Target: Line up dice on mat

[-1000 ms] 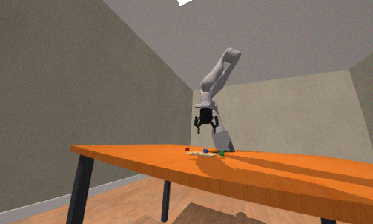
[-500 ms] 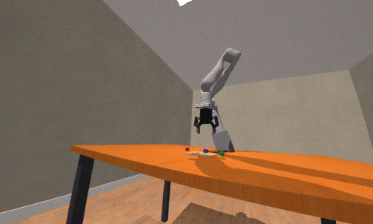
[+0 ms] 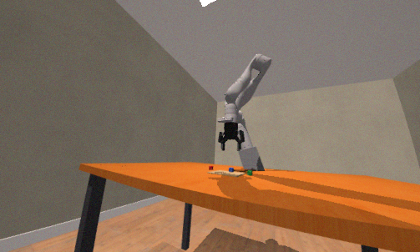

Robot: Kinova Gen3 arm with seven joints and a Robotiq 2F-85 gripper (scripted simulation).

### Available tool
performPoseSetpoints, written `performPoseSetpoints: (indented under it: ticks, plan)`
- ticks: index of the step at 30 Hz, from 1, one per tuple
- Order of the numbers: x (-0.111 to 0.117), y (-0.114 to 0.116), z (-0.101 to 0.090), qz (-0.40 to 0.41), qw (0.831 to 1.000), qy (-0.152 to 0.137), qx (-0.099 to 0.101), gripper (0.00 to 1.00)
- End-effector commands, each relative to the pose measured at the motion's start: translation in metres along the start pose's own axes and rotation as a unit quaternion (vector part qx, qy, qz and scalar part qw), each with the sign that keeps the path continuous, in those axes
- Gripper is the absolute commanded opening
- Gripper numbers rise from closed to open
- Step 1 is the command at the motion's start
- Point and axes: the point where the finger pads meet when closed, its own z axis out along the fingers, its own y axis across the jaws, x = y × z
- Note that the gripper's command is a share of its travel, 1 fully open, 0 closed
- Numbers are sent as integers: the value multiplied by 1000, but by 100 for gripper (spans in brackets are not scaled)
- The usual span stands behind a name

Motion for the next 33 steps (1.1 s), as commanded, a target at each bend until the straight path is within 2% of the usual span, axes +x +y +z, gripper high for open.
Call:
performPoseSetpoints:
  ticks: [1, 9, 15, 18, 24, 28, 32, 33]
  plan:
    - [0, 2, 1, 12, 1000, -1, -1, 100]
    - [0, 11, 2, 112, 994, -3, -1, 100]
    - [0, 20, 4, 211, 977, -5, -1, 100]
    - [0, 22, 4, 229, 973, -5, -1, 100]
    - [0, 33, 6, 345, 939, -7, -2, 100]
    - [0, 41, 7, 426, 905, -7, -3, 100]
    - [0, 49, 8, 507, 862, -8, -3, 100]
    - [0, 49, 8, 507, 862, -8, -3, 100]
